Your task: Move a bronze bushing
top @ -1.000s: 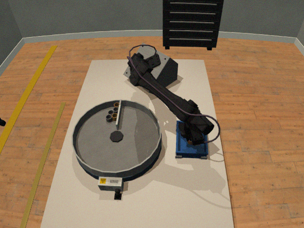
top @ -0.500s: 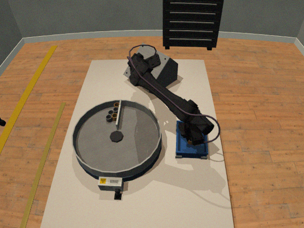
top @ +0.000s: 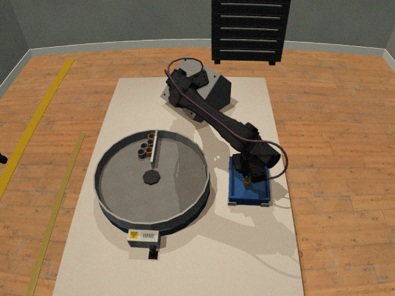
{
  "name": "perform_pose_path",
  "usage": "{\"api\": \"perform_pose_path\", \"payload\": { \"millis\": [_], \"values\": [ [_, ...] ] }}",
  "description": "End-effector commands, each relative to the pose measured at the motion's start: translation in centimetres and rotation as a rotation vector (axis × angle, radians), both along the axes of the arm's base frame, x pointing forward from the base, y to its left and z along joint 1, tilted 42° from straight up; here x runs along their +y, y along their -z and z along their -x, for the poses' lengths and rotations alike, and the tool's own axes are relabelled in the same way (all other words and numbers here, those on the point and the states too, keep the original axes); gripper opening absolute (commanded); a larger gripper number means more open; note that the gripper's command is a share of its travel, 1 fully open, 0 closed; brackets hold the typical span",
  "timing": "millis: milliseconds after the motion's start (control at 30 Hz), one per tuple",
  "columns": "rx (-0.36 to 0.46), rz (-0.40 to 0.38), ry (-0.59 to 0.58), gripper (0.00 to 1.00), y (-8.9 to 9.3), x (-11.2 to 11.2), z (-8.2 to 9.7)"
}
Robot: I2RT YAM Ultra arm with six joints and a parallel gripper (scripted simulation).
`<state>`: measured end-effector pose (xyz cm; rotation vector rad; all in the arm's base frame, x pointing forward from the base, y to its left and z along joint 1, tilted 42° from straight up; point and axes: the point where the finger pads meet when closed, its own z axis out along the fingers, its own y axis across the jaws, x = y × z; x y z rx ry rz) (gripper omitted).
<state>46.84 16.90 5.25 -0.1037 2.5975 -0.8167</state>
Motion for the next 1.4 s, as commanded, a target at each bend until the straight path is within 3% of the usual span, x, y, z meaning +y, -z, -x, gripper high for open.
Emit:
{"api": "perform_pose_path", "payload": {
  "millis": [0, 433, 800, 867, 1367],
  "values": [
    [-0.025, -0.005, -0.011, 0.14, -2.6, 2.4, 0.9],
    [-0.017, 0.001, -0.012, 0.14, -4.9, 4.3, 2.6],
    [-0.017, 0.001, -0.012, 0.14, -5.3, 4.5, 2.8],
    [-0.031, -0.010, -0.012, 0.14, -6.0, 4.5, 2.7],
    [-0.031, -0.011, -0.012, 0.14, -6.1, 4.5, 2.7]
  ]
}}
